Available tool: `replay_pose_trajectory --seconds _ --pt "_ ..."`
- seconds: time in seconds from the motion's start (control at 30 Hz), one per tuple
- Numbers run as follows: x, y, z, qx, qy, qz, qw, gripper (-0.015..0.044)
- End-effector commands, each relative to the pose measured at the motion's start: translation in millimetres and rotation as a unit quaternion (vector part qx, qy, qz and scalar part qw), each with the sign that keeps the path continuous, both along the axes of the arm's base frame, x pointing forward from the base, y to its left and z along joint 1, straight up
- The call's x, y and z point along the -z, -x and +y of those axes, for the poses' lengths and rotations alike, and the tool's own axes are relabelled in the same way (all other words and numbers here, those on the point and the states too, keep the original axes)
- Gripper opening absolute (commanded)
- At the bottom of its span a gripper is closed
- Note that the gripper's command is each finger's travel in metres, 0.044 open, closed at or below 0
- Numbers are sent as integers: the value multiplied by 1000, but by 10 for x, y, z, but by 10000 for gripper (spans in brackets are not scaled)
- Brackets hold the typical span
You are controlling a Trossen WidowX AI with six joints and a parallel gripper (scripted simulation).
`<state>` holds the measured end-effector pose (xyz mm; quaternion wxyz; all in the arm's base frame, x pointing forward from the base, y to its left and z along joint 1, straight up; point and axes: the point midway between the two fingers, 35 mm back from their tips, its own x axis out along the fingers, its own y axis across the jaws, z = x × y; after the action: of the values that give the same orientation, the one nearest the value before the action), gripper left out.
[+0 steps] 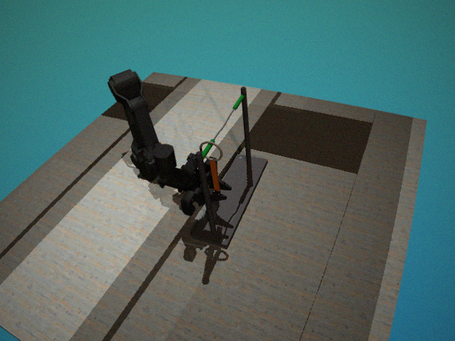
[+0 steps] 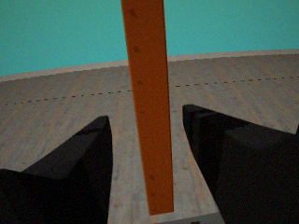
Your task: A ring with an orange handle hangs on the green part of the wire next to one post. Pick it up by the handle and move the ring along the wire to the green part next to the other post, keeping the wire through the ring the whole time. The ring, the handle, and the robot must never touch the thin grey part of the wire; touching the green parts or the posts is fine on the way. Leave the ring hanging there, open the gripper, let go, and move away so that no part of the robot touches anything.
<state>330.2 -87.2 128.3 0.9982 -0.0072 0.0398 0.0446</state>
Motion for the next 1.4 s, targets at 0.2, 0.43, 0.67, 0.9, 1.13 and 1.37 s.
replay_pose_trajectory --seconds 0.2,0.43,0.67,0.9,1.13,1.37 --pt "-14 -53 3 1 -1 -3 1000 160" --pt "-14 -53 3 1 -1 -3 1000 160" --pt "-14 -53 3 1 -1 -3 1000 160" --pt "-14 -53 3 1 -1 -3 1000 160" --pt "-7 -49 9 -1 1 -2 1000 81" --pt "-7 -49 9 -1 1 -2 1000 -102"
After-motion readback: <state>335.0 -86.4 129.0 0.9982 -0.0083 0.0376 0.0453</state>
